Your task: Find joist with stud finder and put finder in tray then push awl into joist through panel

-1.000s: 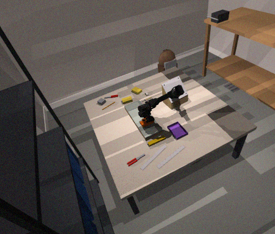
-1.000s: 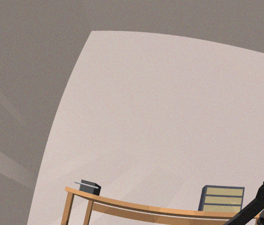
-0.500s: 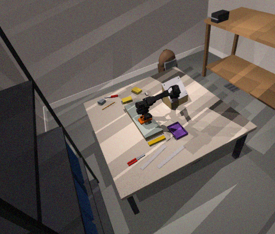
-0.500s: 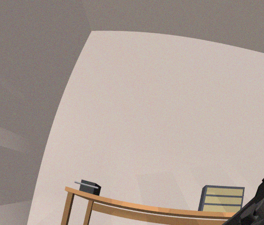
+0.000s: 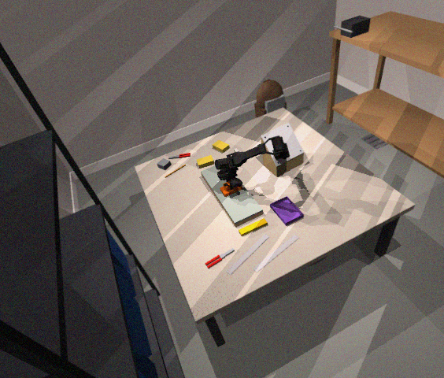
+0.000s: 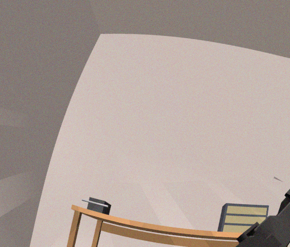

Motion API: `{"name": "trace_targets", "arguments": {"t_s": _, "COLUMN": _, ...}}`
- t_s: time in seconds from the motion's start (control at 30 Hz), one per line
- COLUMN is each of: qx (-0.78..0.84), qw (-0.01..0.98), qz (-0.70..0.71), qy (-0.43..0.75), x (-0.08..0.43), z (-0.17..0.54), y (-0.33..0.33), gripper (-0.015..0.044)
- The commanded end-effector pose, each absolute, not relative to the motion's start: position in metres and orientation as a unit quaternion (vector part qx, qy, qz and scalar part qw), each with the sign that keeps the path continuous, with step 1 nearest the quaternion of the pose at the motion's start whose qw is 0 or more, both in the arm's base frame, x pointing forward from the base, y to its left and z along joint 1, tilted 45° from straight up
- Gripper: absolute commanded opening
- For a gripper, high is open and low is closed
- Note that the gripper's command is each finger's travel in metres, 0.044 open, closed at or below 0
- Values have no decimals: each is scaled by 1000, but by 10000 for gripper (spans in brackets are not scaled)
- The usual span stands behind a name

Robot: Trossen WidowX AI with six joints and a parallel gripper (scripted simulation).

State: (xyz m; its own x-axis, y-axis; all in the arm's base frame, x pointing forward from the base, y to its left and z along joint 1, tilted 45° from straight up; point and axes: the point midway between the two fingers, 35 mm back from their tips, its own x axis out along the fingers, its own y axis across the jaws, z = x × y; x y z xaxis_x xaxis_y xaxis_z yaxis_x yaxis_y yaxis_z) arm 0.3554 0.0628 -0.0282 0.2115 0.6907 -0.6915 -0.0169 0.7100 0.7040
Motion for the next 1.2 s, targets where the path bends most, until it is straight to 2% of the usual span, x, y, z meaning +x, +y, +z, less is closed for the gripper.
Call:
{"name": "trace_targets", "arguments": {"t_s": 0.0, "qx": 289, "qw": 723, "qz": 243, "qy": 579, "x": 357, "z": -38, "y": 53, "gripper": 0}}
{"name": "trace_targets", "arguments": {"t_s": 1.17, "qx": 286, "qw": 725, "qz": 242, "qy": 579, "x": 358, "z": -109, "y": -22, "gripper": 0}}
